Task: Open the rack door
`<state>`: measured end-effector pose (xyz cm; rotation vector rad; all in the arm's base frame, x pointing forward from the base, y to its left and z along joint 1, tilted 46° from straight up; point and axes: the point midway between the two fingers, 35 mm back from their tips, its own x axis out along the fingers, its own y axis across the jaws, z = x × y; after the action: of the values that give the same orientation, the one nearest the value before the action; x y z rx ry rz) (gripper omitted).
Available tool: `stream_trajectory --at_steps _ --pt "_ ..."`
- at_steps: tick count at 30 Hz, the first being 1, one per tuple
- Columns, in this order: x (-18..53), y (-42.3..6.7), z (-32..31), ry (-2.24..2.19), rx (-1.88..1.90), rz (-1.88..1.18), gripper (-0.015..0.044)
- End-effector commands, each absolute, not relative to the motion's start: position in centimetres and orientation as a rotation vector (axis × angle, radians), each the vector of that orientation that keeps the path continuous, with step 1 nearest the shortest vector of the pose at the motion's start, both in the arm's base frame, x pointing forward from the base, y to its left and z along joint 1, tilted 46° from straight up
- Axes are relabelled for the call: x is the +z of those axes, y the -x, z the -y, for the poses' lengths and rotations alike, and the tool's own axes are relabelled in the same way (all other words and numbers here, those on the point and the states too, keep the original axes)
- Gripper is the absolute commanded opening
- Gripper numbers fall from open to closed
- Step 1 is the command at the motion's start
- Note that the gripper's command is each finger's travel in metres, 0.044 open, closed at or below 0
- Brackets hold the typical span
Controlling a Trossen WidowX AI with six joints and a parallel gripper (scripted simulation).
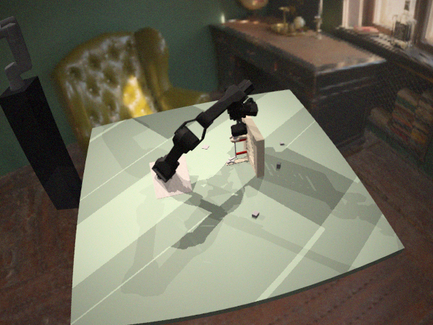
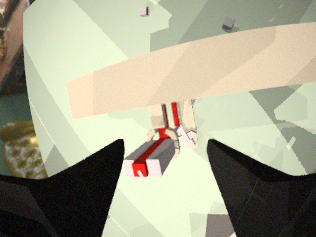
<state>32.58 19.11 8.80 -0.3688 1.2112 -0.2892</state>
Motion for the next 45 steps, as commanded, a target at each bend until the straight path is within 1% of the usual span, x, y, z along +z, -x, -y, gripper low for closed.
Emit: stream_trajectory --at_steps 1,18,45 --pt "8.4 -32.3 -19.7 0.433 -0.338 -1.214 0.0292" --pt "6.4 -29.5 -22.6 0.758 -0.489 -1.188 0.0292" --pt "4.2 -30.4 -20.3 0.758 -0.492 -1.29 0.0292"
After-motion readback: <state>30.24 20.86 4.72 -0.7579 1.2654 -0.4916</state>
